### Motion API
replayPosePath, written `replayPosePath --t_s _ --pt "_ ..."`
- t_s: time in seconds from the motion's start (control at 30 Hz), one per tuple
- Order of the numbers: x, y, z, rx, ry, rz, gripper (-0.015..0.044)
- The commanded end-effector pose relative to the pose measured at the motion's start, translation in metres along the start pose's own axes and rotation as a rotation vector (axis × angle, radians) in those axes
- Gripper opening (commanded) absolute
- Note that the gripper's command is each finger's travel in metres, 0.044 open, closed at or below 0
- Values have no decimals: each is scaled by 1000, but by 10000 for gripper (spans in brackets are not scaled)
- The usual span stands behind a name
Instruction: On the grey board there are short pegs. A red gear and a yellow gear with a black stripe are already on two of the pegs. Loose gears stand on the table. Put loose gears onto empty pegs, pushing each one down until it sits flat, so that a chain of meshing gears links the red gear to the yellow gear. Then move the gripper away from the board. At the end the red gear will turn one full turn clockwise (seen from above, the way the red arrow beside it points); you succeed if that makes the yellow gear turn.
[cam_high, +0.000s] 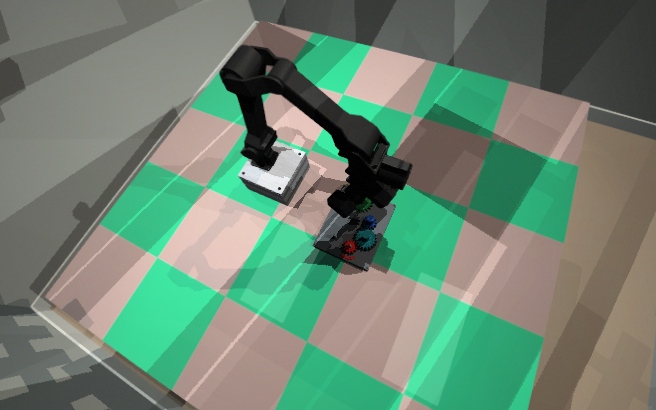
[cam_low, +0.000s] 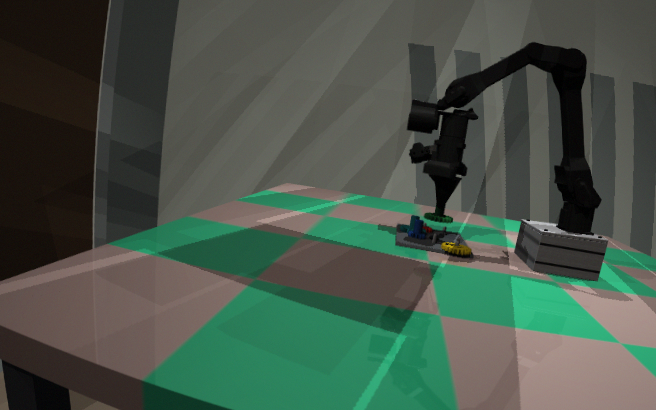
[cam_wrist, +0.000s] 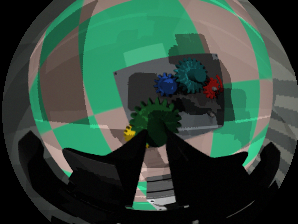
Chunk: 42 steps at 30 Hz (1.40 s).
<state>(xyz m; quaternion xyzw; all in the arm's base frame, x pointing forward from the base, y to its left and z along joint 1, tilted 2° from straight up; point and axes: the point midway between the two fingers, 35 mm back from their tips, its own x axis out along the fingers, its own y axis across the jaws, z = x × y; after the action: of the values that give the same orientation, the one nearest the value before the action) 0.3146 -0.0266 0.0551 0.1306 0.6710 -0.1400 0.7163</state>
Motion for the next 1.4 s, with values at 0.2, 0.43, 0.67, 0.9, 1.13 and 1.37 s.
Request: replayPosePath --t_s 0.2,0.43,0.67,0.9,1.13,1.37 --pt "-1 0 -1 121 3 4 0" --pt "4 1 0 113 3 4 0" --pt "14 1 -1 48 3 4 0" --pt "24 0 -1 51 3 4 0" --pt "35 1 0 139 3 3 0" --pt "45 1 -1 253 4 3 0"
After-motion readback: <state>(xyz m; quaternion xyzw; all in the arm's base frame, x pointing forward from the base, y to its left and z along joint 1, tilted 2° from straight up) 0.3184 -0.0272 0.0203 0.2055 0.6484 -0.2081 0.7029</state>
